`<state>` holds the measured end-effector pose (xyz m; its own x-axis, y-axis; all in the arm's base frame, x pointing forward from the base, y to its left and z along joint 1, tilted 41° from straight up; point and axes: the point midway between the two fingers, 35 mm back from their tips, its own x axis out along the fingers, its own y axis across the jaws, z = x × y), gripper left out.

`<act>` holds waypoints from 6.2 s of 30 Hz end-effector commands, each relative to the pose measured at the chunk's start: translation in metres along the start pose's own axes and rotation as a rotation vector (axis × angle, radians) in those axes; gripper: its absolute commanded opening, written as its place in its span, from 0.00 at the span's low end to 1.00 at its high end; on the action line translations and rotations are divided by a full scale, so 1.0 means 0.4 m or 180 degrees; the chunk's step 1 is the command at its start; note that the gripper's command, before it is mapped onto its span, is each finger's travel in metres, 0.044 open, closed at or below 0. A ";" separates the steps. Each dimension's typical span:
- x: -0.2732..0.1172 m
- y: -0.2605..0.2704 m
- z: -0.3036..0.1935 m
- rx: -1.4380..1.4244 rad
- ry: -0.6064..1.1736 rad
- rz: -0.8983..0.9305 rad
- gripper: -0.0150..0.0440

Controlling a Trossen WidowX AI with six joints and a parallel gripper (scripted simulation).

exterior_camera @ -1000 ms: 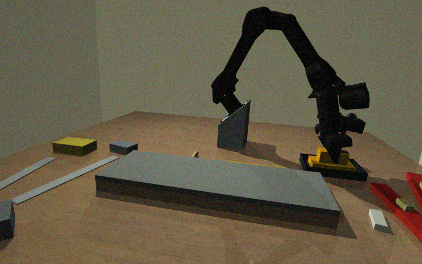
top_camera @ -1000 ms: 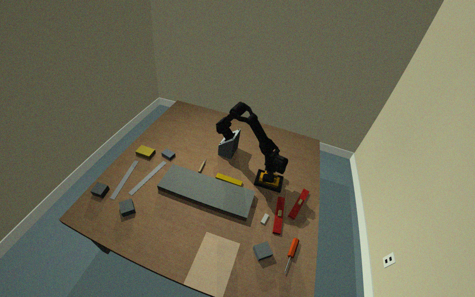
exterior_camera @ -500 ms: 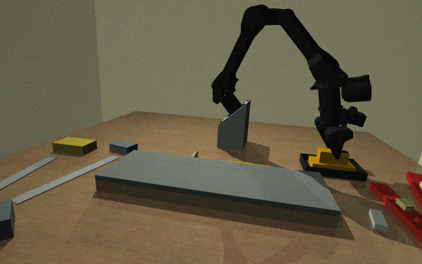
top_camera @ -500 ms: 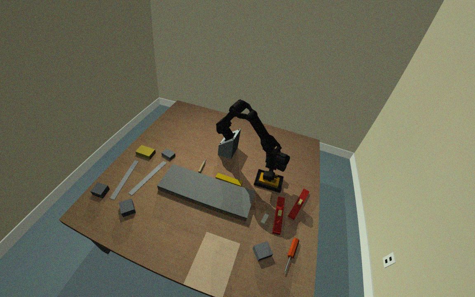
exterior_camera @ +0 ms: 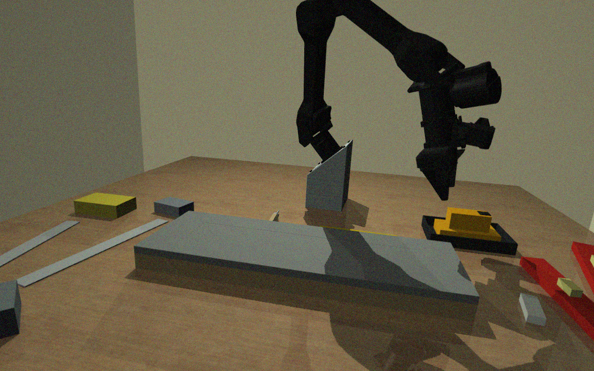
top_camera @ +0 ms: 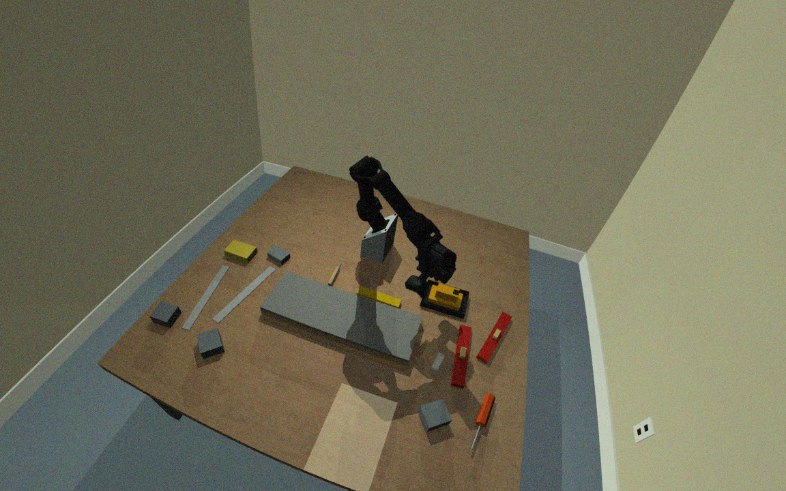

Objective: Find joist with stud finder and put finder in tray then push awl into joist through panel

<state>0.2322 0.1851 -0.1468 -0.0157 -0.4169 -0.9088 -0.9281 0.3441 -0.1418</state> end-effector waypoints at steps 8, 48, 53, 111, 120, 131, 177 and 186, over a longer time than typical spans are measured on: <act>-0.061 -0.299 -0.387 0.1992 0.0266 -0.0285 1.00; -0.010 -0.328 -0.841 0.3757 0.0876 -0.0595 1.00; 0.009 -0.329 -0.847 0.3757 0.0878 -0.0596 1.00; -0.247 -0.311 -0.771 0.3757 0.0870 -0.0585 0.25; -0.205 -0.320 -0.705 0.3352 0.0625 -0.0154 0.25; -0.162 -0.341 -0.539 0.2327 -0.0238 0.0669 0.25; -0.203 -0.438 -0.145 -0.0877 -0.3682 0.0666 0.25; -0.178 -0.441 -0.152 -0.0877 -0.3679 0.0666 0.25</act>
<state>0.3755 0.1038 -0.0284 0.0421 0.6670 -0.7439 -0.9976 0.0690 0.0053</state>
